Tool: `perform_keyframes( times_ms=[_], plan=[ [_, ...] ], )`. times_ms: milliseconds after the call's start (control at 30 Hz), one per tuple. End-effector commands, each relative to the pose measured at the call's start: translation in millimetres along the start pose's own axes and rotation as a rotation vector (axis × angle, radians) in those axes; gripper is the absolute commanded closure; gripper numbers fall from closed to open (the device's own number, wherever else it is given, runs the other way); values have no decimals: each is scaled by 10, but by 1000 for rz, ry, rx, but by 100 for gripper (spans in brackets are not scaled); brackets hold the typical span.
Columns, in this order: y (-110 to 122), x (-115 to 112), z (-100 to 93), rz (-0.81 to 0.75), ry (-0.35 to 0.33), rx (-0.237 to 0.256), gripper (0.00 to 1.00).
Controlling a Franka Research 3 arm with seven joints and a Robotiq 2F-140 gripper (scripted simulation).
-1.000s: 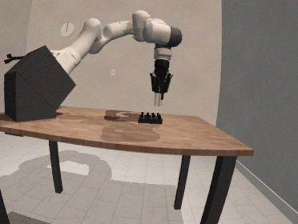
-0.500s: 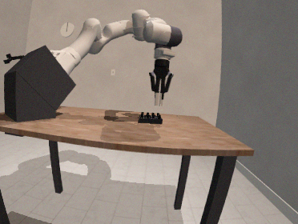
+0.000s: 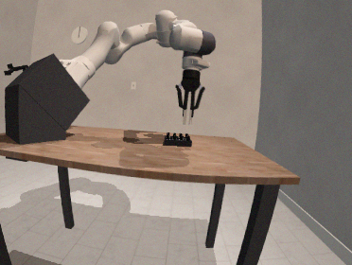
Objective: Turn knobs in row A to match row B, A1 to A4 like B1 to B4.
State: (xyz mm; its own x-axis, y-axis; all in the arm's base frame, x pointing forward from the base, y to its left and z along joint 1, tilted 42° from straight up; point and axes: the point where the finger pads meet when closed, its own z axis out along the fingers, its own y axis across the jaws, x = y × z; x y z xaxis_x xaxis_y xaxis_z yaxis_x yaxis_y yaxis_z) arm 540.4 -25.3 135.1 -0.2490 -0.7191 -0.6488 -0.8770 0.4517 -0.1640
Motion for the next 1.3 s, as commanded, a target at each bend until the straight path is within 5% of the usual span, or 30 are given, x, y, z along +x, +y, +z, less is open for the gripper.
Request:
perform_keyframes(
  times_ms=[0, 1267],
  plan=[
    [-13, 8, -10, -156, -4, 14, 88],
    [-14, -3, -48, -703, 0, 15, 88]
  ],
)
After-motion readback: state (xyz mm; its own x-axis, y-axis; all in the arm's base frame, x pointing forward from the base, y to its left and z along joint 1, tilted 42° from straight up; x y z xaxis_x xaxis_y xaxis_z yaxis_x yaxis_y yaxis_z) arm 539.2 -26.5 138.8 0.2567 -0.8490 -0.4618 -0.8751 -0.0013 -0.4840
